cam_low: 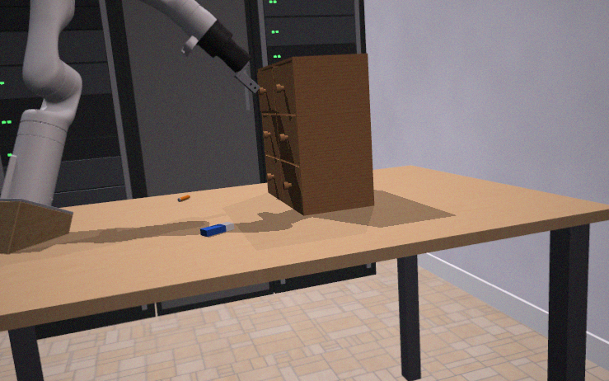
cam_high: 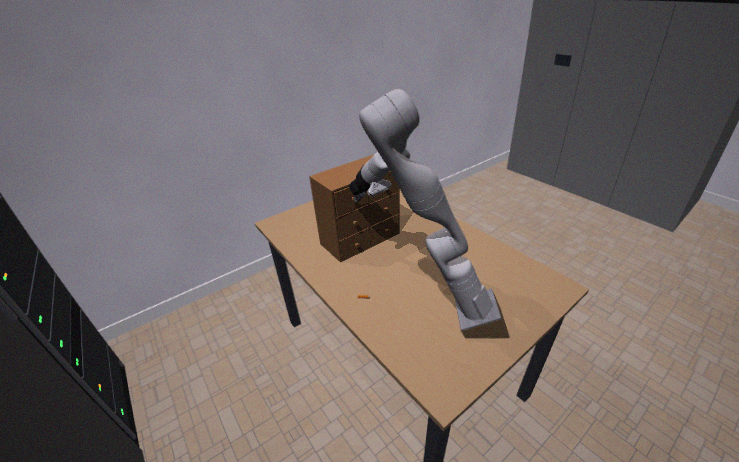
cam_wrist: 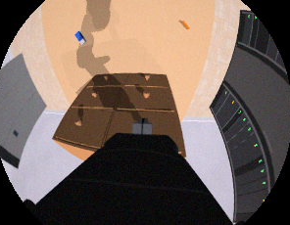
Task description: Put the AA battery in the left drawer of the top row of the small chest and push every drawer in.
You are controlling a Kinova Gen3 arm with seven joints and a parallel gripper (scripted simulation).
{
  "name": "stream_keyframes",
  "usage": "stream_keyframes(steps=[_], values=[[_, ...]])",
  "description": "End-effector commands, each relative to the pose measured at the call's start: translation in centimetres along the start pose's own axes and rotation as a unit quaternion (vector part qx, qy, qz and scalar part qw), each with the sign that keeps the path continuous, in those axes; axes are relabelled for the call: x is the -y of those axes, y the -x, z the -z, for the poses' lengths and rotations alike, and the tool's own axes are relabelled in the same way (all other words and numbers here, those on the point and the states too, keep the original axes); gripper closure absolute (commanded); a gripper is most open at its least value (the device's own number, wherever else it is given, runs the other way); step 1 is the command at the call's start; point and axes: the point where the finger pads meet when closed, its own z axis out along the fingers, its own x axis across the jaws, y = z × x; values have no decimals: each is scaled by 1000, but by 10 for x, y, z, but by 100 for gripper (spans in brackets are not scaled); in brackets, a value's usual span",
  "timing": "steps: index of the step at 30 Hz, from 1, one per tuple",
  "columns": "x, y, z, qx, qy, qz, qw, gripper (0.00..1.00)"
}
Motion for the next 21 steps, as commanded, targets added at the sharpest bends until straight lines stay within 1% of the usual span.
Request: stream_keyframes(steps=[1, 21], values=[[-3, 2, -3, 3, 0, -5, 1000, 100], [-2, 2, -4, 3, -1, -5, 1000, 100]])
